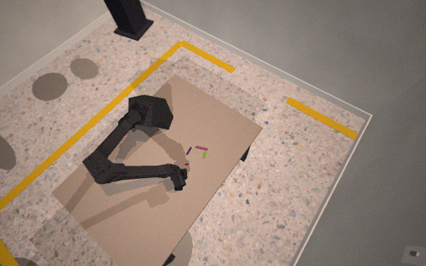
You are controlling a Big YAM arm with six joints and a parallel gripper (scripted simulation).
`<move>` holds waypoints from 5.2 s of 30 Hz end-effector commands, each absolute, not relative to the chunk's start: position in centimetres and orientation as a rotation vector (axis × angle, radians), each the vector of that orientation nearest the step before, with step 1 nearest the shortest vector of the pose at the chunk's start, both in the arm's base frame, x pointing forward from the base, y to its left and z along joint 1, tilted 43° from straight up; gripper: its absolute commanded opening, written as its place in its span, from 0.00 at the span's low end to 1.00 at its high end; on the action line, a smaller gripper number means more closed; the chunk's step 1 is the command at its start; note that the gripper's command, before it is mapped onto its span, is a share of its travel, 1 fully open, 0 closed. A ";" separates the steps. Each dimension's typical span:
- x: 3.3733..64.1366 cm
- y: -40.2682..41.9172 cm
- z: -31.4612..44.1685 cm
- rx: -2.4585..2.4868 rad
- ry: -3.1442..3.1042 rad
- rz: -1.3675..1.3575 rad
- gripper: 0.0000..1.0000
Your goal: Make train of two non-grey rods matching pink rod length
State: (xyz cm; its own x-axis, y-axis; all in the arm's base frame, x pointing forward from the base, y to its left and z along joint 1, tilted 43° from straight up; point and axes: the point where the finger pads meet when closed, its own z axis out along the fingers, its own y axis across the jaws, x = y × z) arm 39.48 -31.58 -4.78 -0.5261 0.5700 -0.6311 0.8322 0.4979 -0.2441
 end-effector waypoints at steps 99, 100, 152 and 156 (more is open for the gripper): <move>39.7 -33.1 -5.1 1.153 2.252 -0.743 0.55; 39.7 -33.2 -5.0 1.152 2.249 -0.743 0.55; 38.7 -25.9 1.4 1.141 2.269 -0.730 1.00; 40.3 -24.6 -0.2 1.175 2.247 -0.713 1.00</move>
